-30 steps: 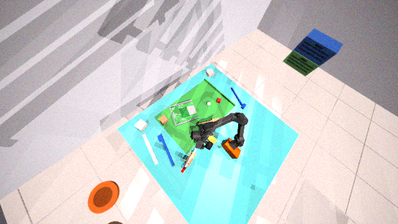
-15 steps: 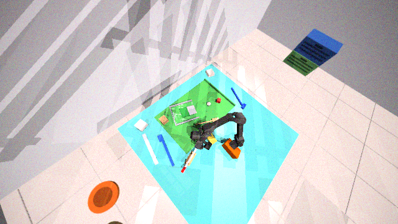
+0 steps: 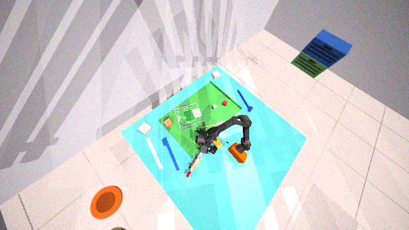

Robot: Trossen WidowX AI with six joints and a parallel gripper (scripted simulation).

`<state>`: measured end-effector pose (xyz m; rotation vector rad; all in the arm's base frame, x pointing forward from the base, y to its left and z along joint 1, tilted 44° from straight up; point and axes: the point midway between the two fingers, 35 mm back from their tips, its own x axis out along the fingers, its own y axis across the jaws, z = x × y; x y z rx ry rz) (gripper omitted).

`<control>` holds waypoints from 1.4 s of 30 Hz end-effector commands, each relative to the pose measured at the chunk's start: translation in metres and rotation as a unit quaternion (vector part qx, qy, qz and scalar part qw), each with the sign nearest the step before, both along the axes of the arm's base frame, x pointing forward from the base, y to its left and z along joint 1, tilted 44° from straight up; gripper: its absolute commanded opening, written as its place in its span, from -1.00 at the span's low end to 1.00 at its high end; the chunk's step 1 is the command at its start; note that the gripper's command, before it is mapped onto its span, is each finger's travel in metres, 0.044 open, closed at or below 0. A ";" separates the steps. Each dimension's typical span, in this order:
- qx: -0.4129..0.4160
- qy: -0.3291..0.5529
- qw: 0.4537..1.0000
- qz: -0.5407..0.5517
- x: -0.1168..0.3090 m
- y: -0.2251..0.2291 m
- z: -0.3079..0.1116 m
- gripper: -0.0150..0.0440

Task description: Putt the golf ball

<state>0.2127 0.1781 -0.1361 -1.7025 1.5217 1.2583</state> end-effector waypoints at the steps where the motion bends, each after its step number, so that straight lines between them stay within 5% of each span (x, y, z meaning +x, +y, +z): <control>1: -0.005 0.003 1.000 0.004 -0.001 -0.007 -0.007 1.00; 11: -0.005 0.002 1.000 0.004 -0.001 -0.013 -0.013 1.00; 27: -0.002 0.001 1.000 0.000 -0.001 -0.010 -0.010 -0.42; 42: -0.001 0.002 1.000 0.000 0.002 0.018 0.016 -0.49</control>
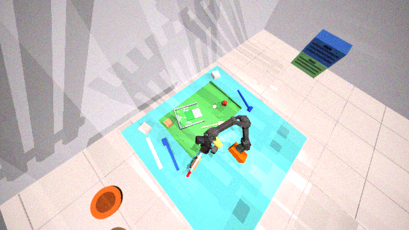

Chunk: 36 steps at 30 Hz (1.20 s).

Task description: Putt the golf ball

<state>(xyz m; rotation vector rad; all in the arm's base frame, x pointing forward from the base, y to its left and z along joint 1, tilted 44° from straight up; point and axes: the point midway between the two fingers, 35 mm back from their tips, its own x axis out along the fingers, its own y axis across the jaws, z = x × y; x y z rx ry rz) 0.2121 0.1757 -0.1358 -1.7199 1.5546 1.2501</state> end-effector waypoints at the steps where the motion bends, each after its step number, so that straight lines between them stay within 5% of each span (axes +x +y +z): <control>1: 0.015 -0.003 1.000 0.000 0.002 0.025 0.020 -0.49; 16: 0.008 -0.009 1.000 -0.008 0.001 0.053 0.059 -0.49; 36: -0.043 -0.254 0.899 -0.353 0.050 -0.030 0.166 -0.49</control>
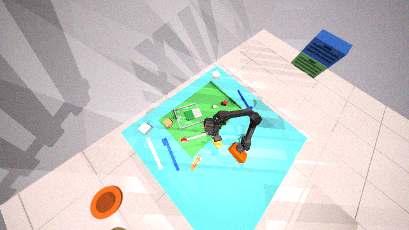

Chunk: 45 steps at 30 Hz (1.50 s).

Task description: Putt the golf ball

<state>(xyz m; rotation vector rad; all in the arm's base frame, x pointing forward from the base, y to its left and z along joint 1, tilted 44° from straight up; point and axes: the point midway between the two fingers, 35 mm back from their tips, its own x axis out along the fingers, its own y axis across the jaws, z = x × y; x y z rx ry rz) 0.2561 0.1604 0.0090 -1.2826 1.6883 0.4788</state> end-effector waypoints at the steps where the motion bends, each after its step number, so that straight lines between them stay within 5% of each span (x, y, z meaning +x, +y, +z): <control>1: -0.008 -0.063 0.995 -0.072 0.008 -0.020 0.027 -0.49; 15: -0.040 -0.226 0.932 -0.281 0.013 -0.084 0.089 -0.49; 32: -0.074 -0.415 0.749 -0.511 -0.011 -0.160 0.157 -0.49; 45: -0.074 -0.417 0.747 -0.513 -0.011 -0.167 0.151 -0.49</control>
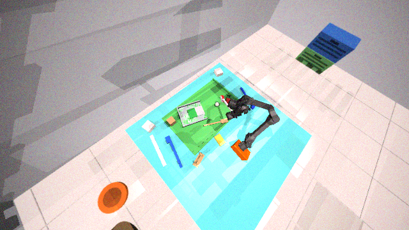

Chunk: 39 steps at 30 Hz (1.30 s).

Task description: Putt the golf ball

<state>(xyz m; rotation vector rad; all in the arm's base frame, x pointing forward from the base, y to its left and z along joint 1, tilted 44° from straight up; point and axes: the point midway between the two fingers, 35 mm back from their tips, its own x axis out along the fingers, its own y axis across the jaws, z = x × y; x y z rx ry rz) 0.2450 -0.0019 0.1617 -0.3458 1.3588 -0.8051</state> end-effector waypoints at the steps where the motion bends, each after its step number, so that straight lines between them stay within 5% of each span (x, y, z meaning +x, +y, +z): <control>1: -0.002 -0.008 1.000 0.001 0.001 -0.007 -0.004 -0.49; 39: -0.001 -0.004 1.000 -0.004 0.000 -0.044 -0.044 -0.49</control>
